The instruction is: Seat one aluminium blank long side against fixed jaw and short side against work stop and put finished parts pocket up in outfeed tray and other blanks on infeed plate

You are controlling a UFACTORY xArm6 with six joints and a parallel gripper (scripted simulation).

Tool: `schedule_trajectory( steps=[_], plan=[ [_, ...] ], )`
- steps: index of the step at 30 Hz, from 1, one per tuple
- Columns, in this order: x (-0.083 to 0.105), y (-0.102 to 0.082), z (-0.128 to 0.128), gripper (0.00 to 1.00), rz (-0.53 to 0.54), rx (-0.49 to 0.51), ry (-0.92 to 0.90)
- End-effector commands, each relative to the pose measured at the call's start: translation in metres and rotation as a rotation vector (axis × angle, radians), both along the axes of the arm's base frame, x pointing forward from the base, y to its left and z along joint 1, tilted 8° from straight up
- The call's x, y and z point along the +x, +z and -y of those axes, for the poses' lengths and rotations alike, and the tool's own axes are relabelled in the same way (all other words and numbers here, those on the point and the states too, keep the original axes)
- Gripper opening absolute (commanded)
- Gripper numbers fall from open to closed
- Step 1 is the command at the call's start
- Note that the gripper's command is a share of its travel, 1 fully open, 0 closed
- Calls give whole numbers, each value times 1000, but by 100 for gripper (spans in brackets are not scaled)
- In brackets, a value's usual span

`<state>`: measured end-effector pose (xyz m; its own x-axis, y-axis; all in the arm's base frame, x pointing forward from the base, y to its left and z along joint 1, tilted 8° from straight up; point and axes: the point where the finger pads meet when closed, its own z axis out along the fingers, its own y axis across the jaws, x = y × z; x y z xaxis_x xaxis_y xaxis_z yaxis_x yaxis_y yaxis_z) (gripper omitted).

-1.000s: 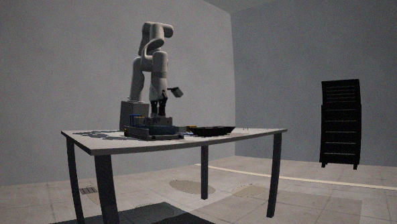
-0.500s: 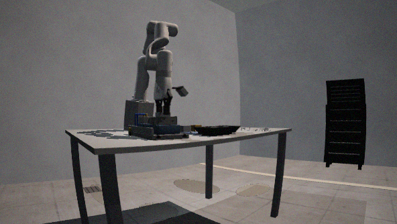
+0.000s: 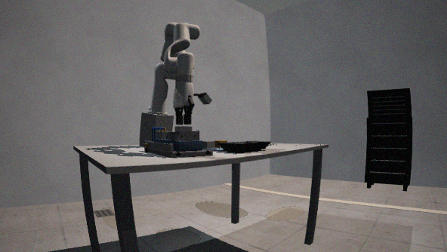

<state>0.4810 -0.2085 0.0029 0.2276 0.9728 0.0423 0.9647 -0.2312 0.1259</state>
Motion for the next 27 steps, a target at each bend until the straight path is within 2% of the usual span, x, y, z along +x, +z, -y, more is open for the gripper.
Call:
schedule_trajectory(
  steps=[1, 9, 20, 27],
  plan=[
    [0, 13, 1, 69, 5, -2, 0],
    [-3, 38, 1, 69, 5, -2, 0],
    [-6, 57, 1, 69, 5, -2, 0],
    [-6, 61, 1, 69, 5, -2, 0]
  ],
)
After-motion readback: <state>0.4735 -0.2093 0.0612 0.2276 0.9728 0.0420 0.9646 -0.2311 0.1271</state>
